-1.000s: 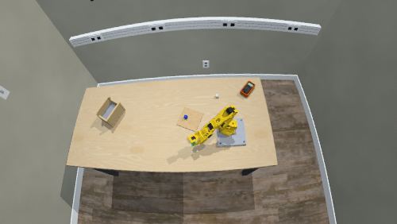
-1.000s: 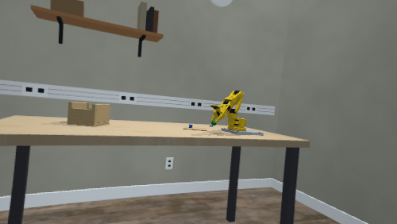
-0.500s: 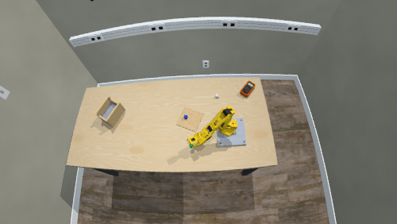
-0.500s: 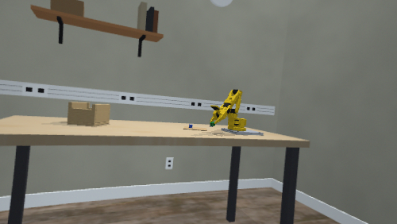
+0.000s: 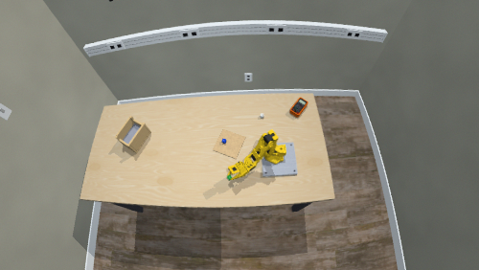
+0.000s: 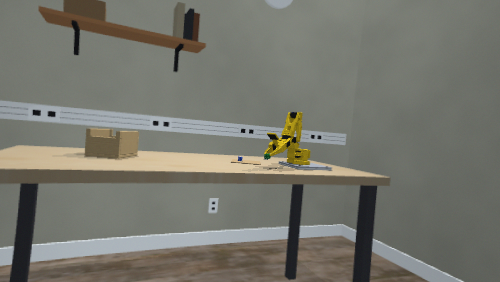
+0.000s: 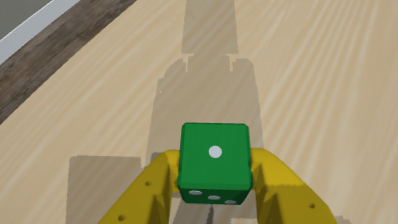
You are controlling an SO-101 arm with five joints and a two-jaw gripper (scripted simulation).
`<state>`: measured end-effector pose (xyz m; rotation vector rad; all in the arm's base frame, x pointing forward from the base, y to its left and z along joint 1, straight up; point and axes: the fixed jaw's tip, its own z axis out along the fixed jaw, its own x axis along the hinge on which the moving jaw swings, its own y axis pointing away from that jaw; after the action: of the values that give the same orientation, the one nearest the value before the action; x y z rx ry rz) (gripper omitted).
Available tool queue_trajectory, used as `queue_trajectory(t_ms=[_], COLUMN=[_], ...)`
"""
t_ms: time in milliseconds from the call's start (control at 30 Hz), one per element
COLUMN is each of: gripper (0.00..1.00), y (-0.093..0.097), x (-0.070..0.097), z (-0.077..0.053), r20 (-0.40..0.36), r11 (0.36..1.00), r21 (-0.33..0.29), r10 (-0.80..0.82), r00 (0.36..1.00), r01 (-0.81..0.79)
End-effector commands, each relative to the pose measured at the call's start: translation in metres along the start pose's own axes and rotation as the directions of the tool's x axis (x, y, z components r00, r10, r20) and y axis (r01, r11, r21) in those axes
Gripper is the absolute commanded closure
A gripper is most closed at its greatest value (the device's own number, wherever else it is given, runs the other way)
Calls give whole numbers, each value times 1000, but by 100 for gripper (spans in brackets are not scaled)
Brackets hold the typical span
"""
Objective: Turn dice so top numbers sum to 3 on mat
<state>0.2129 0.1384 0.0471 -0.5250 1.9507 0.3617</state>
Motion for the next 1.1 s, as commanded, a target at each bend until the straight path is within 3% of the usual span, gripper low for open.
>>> queue_trajectory(t_ms=[0, 1067], gripper=[100, 100], y=[2, 3], x=[2, 8], z=[-1, -4], r20=[31, 31], r11=[1000, 999], r21=[-9, -10], r10=[-14, -35], r00=[999, 999], r01=[14, 35])
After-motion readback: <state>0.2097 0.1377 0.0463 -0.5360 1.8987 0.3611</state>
